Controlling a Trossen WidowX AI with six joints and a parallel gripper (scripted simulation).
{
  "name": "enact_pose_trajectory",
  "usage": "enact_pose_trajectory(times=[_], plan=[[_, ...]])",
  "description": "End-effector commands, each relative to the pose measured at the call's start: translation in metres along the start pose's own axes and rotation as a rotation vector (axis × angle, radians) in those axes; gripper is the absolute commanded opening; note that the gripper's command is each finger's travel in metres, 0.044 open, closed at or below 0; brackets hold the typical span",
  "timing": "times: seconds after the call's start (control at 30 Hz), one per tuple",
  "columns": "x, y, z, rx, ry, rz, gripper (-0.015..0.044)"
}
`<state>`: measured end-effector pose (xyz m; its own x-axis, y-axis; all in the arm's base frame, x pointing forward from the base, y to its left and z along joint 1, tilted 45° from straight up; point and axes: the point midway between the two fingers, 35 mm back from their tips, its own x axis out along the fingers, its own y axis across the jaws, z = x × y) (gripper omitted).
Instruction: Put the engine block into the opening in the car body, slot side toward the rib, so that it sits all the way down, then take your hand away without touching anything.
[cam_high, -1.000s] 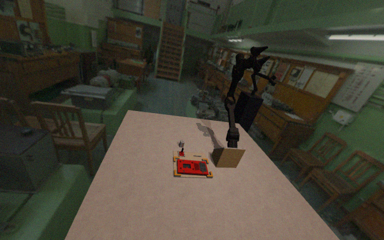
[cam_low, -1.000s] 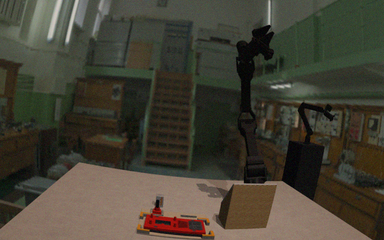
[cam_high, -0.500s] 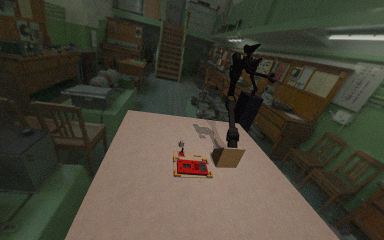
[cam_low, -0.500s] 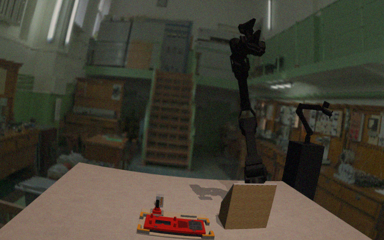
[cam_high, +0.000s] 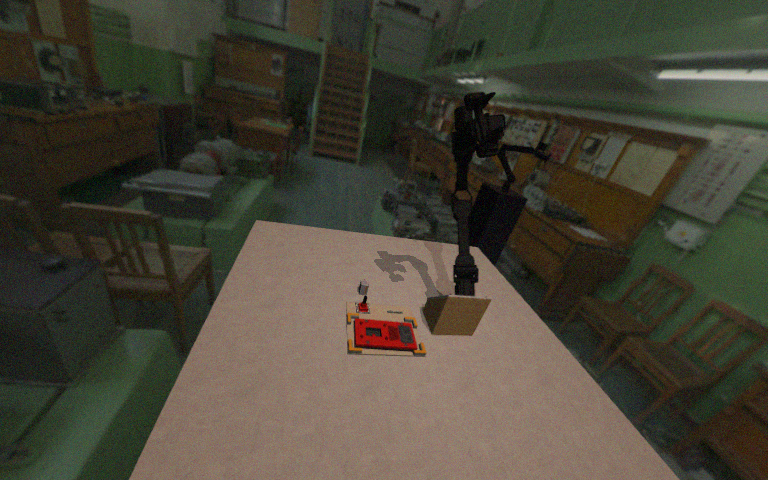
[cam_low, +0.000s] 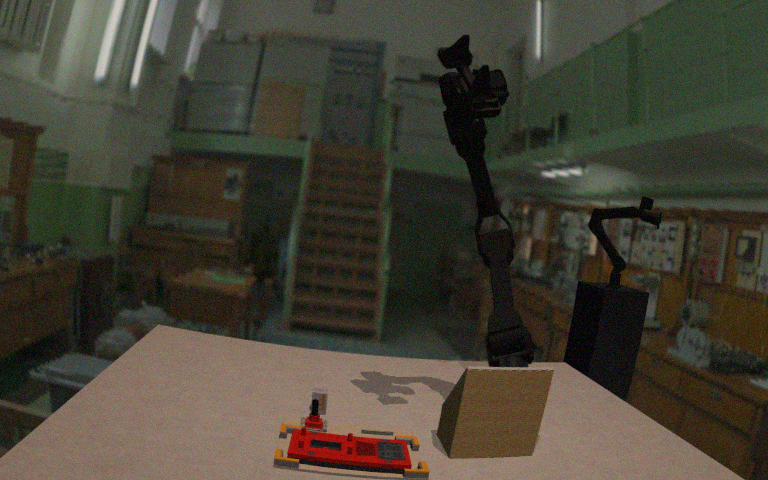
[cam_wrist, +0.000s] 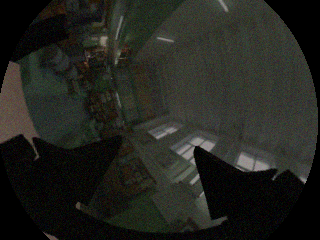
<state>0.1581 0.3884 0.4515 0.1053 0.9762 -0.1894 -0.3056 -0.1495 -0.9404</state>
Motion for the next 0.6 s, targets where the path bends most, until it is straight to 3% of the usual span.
enact_pose_trajectory(times=[0.0,0.57], plan=[[0.003,0.011,-0.027,0.083,0.086,0.029,0.0440],[-0.012,0.054,-0.137,0.391,0.437,0.093,0.0440]])
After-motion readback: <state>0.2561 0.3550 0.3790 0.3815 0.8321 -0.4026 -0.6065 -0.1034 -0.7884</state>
